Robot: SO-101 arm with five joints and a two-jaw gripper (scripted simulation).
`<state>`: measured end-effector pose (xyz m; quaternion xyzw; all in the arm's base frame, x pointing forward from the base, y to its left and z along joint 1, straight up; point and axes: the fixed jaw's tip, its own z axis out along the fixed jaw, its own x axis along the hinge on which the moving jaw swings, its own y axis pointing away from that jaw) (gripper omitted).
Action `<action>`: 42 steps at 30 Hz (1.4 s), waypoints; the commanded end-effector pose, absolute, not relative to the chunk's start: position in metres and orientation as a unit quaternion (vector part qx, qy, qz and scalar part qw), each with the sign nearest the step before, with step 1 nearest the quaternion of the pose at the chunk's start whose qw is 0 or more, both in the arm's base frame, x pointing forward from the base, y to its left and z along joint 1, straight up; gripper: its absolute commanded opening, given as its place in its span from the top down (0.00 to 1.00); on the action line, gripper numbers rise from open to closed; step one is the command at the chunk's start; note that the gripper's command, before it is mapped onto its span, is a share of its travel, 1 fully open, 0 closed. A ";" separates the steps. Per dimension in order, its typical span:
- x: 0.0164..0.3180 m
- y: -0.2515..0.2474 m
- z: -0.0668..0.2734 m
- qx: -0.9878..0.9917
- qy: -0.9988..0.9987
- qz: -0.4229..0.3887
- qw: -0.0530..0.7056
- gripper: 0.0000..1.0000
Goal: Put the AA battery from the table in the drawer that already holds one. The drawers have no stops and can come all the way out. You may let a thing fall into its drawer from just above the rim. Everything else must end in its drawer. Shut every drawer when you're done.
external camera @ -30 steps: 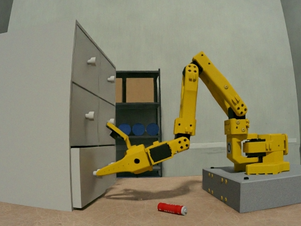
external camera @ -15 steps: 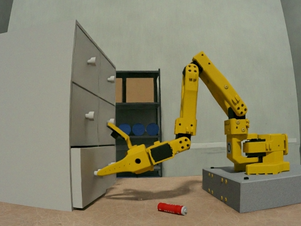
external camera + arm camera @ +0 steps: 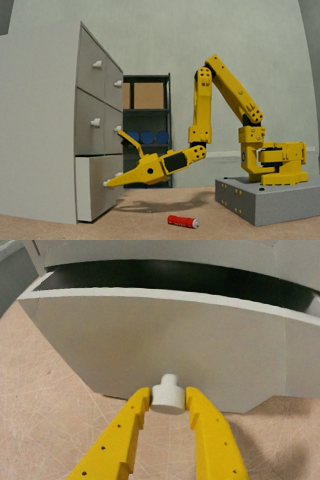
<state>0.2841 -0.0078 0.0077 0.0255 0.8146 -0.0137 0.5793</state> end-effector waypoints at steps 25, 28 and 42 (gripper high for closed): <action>0.275 -0.005 0.005 0.020 0.820 -0.012 0.573 1.00; 0.273 -0.004 0.005 0.020 0.820 -0.011 0.573 1.00; 0.267 -0.003 0.005 0.019 0.820 -0.011 0.573 1.00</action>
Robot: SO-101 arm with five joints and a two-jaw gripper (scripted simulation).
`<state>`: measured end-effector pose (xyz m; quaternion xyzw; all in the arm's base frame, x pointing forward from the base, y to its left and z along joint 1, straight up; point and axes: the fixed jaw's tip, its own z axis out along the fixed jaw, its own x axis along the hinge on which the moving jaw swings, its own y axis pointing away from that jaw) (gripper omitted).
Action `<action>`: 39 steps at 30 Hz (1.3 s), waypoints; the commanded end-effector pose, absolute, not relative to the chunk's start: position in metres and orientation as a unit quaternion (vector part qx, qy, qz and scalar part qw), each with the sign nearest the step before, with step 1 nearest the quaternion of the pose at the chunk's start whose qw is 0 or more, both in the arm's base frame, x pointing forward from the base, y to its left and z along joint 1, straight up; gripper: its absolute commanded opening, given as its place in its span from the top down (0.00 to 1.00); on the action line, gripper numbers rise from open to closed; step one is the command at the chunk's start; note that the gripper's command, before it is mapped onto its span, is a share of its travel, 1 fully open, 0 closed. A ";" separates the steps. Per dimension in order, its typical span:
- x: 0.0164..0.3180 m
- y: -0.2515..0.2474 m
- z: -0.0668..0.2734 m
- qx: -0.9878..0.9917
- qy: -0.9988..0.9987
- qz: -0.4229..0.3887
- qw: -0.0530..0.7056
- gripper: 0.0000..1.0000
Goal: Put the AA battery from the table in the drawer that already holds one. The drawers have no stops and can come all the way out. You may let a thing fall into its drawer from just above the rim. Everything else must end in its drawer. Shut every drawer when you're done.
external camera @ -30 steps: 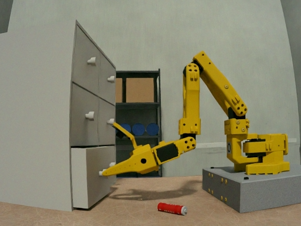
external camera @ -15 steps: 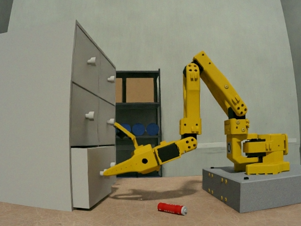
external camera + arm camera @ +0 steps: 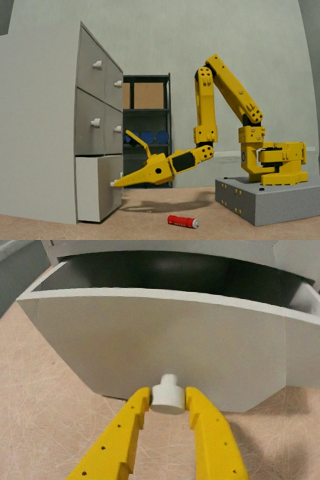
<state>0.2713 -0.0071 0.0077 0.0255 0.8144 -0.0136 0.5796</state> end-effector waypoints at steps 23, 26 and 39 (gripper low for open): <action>0.262 -0.002 0.005 0.018 0.820 -0.010 0.573 1.00; 0.260 -0.002 0.005 0.018 0.820 -0.010 0.573 1.00; 0.258 -0.002 0.005 0.017 0.820 -0.009 0.573 1.00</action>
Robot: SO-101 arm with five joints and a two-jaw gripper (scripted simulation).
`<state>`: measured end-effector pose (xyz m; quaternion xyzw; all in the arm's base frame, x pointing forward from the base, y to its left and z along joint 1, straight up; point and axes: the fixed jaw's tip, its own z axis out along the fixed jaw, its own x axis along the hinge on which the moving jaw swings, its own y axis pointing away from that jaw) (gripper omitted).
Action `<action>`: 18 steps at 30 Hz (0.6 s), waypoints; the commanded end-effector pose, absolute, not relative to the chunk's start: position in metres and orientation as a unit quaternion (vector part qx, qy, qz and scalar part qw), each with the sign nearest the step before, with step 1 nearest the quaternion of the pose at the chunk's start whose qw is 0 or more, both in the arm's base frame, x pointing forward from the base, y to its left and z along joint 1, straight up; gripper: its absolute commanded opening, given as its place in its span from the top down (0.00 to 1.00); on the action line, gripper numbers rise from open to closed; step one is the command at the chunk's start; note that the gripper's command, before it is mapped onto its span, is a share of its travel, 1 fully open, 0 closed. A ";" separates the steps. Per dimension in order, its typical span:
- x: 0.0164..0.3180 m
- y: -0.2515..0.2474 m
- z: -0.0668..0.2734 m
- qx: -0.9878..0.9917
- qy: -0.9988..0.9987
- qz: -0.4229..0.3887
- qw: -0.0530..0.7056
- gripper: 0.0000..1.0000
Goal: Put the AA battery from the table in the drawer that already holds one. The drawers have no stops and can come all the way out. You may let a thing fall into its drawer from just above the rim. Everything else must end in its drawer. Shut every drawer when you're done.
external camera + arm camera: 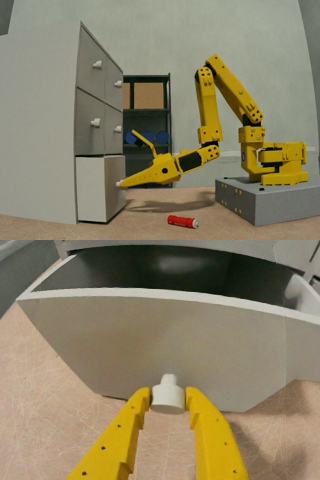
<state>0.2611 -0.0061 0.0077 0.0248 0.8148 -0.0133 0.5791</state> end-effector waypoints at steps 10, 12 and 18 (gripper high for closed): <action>0.257 -0.002 0.005 0.017 0.820 -0.009 0.573 1.00; 0.255 -0.001 0.005 0.017 0.820 -0.009 0.573 1.00; 0.252 -0.001 0.005 0.016 0.820 -0.008 0.573 1.00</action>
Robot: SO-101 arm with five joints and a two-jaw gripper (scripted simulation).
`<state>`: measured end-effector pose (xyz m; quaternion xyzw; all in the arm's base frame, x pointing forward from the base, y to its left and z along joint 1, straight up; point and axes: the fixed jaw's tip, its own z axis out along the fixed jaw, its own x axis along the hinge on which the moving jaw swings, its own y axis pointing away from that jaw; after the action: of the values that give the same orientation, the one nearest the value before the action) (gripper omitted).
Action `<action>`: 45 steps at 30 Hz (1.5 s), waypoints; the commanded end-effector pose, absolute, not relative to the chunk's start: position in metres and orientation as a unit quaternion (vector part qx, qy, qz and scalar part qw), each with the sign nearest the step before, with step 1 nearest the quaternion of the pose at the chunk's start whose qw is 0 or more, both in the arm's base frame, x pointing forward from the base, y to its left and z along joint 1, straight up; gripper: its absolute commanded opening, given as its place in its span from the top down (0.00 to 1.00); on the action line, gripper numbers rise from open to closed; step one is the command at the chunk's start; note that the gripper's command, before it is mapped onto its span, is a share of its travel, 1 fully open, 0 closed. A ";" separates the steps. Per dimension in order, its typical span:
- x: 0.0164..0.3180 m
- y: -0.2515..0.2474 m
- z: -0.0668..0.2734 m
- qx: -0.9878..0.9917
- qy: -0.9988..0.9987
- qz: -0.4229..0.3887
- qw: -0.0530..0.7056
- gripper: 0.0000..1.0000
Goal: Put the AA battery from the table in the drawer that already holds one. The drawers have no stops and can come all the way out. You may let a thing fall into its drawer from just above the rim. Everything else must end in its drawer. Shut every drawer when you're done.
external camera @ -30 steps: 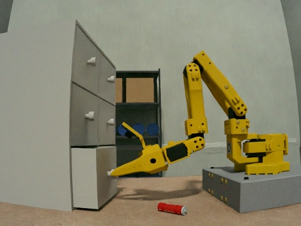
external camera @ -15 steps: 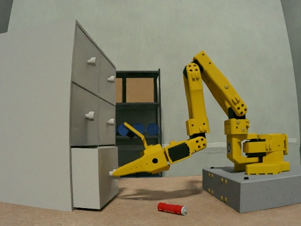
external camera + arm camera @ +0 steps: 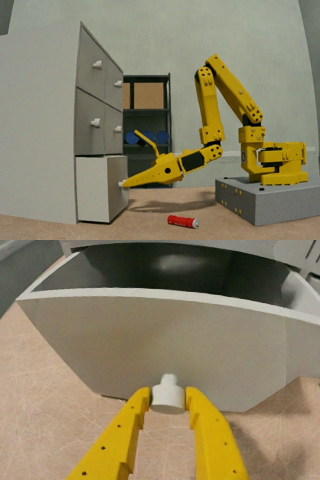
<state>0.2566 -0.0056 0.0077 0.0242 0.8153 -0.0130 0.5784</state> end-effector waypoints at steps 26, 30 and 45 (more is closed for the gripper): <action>0.247 0.000 0.005 0.015 0.820 -0.008 0.573 1.00; 0.245 0.000 0.005 0.014 0.820 -0.007 0.573 1.00; 0.239 0.001 0.005 0.013 0.820 -0.006 0.573 1.00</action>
<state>0.2419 -0.0037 0.0078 0.0222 0.8158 -0.0120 0.5778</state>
